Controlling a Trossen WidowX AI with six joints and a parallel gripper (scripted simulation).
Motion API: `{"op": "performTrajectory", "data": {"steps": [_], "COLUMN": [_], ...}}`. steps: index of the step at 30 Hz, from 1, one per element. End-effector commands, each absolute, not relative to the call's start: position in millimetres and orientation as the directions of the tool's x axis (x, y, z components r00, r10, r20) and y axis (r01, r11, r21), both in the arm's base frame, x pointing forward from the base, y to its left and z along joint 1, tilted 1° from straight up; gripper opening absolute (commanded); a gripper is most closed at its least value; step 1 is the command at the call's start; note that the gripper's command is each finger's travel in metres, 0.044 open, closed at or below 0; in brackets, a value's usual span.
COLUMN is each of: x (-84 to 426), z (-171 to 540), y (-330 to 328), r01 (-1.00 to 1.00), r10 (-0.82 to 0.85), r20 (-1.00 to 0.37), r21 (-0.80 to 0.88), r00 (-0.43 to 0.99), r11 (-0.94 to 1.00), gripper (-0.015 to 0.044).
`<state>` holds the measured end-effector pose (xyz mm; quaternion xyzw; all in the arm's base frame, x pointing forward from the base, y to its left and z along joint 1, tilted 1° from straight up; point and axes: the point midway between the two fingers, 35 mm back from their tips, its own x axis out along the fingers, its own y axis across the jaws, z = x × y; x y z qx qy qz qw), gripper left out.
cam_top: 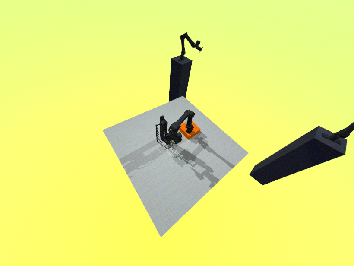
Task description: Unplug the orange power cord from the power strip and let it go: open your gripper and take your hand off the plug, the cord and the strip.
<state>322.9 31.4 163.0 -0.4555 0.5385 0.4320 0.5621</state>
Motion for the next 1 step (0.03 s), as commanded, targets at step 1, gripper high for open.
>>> {"op": "performTrajectory", "data": {"steps": [1], "x": [323.1], "z": [163.6], "y": [31.4], "r01": [-0.975], "r10": [-0.006], "r20": [-0.999], "r21": [-0.048], "r00": [0.047], "r11": [0.215], "gripper": [0.044]}}
